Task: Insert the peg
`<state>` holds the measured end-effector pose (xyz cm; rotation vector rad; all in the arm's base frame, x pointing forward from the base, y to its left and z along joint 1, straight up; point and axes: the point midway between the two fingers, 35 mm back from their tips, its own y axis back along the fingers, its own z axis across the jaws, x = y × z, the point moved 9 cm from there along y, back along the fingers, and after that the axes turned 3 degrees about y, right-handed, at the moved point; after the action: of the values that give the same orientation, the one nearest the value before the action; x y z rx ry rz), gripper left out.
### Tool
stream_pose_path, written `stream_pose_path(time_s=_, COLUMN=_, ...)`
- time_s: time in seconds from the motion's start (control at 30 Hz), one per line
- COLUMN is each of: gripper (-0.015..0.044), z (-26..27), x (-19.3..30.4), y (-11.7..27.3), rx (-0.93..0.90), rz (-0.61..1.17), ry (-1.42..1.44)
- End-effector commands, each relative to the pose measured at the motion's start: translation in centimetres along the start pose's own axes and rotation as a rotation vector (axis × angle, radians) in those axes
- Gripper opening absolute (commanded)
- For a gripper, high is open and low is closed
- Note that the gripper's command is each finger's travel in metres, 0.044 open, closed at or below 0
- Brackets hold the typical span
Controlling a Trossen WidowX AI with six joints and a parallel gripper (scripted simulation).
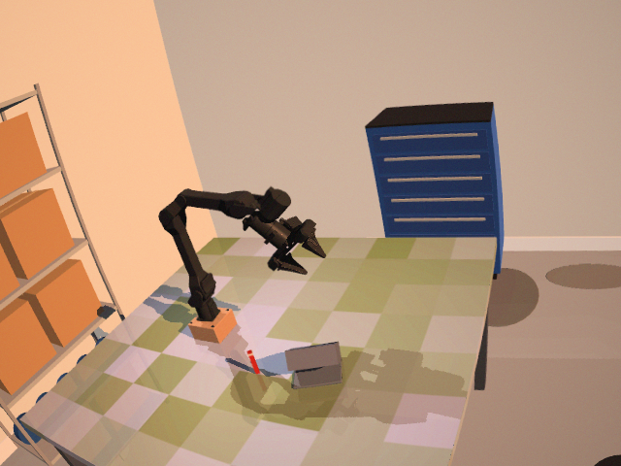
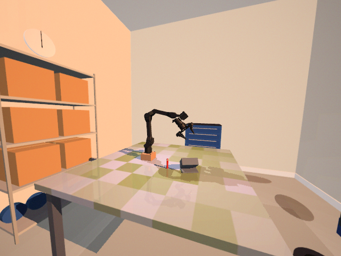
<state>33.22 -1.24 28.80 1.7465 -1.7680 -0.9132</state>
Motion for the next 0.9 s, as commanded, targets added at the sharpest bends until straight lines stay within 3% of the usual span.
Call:
stream_pose_path(time_s=0.0, gripper=0.0440, z=0.7, x=1.7, y=-0.8, rx=-0.054, rz=0.043, ry=-0.060)
stream_pose_path(time_s=0.87, gripper=0.0440, z=6.7, x=12.5, y=-2.6, rx=-0.368, rz=0.293, ry=-0.515)
